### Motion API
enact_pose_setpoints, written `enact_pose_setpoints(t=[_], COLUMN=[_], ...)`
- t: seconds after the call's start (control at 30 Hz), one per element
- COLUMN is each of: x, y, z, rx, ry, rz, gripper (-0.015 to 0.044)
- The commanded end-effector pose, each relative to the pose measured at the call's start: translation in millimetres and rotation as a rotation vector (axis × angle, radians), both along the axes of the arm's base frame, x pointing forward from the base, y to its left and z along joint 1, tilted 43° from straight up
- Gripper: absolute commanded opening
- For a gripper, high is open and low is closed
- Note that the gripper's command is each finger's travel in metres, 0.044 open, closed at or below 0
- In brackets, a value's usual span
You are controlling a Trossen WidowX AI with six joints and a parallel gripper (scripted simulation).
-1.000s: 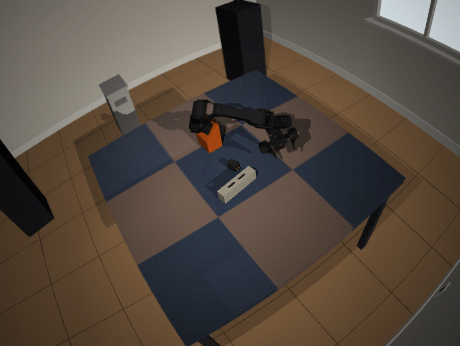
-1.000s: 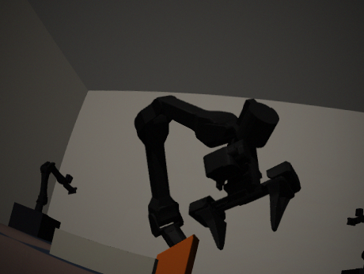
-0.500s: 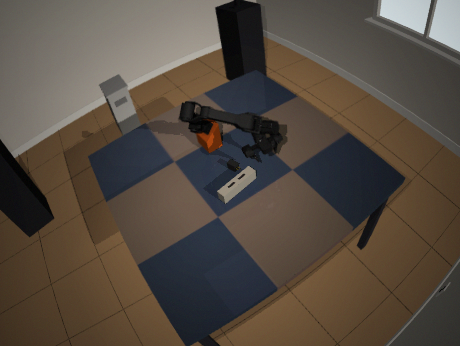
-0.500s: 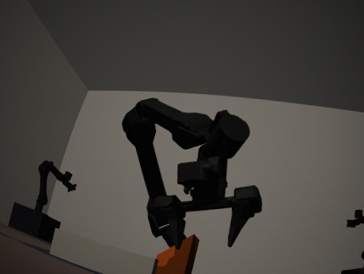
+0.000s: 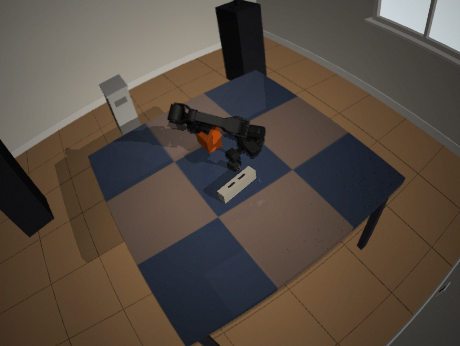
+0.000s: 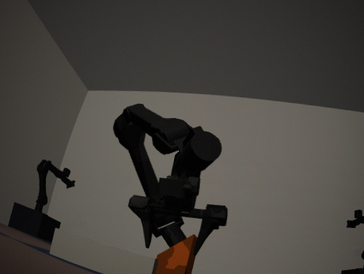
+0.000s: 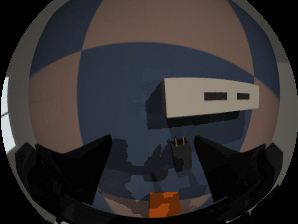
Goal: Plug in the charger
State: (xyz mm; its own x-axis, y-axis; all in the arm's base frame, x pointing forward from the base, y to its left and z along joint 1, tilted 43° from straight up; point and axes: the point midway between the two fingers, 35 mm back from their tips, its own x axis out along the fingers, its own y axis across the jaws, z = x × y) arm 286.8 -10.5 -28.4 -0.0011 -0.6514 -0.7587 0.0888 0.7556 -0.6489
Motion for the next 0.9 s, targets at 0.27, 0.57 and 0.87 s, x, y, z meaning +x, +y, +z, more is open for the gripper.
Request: enact_pose_setpoints(t=[0.27,0.57,0.87], x=[-57,-64,-66], y=[-32,-38,-46], z=[26,26,17], rx=[-0.032,-0.033,-0.034], ry=[0.247,0.278,0.278], rz=[0.080,0.090,0.090], gripper=[0.0440,0.0440,0.0440])
